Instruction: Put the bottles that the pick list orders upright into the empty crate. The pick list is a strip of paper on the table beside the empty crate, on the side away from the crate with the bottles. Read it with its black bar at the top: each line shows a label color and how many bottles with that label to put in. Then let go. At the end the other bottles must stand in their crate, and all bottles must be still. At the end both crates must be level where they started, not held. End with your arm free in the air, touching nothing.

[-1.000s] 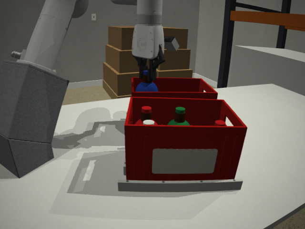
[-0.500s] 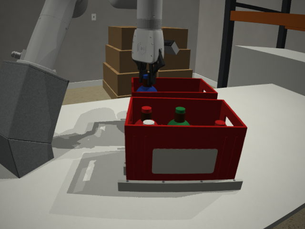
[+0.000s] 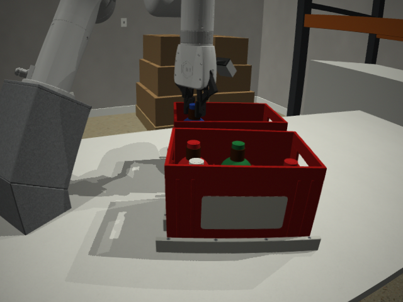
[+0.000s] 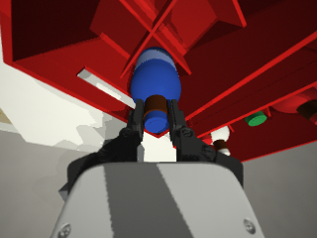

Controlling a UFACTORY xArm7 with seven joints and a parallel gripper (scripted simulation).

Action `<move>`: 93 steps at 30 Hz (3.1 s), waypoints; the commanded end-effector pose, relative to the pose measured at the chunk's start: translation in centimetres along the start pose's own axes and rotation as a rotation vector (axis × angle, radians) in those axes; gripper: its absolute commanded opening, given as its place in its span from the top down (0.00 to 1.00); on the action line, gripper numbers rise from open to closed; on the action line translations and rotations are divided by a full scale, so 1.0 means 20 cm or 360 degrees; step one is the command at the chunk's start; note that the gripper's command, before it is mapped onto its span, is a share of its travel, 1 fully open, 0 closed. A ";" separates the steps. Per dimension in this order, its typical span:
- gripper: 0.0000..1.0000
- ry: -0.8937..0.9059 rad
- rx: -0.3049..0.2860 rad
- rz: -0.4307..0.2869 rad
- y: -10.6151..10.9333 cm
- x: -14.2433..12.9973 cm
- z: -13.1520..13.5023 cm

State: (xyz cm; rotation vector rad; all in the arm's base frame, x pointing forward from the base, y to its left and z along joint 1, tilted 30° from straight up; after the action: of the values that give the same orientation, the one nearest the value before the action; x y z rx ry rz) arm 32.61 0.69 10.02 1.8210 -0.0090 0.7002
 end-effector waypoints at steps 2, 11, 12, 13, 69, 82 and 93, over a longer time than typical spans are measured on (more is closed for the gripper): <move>1.00 0.0000 -0.0003 0.0005 -0.02 0.00 0.00; 1.00 0.0000 -0.0003 0.0005 -0.05 0.00 0.00; 1.00 0.0000 -0.0003 0.0005 -0.05 0.00 0.00; 1.00 0.0000 -0.0003 0.0005 -0.05 0.00 0.00; 1.00 -0.0001 -0.0003 0.0004 -0.18 0.00 0.00; 1.00 -0.0001 -0.0003 0.0004 -0.19 0.00 0.00; 0.35 -0.0001 -0.0003 0.0004 -0.21 0.00 0.00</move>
State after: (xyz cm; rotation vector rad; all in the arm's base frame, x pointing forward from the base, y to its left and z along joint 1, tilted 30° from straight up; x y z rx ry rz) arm 34.06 2.19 6.45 1.8202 -0.0108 0.7007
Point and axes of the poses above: the point where the finger pads meet when closed, its own y axis back along the fingers, its own z axis across the jaws, x = y × z, the point moved 3 cm from there along y, back along the fingers, and after that the axes turned 8 degrees about -y, right-handed, at the moved point
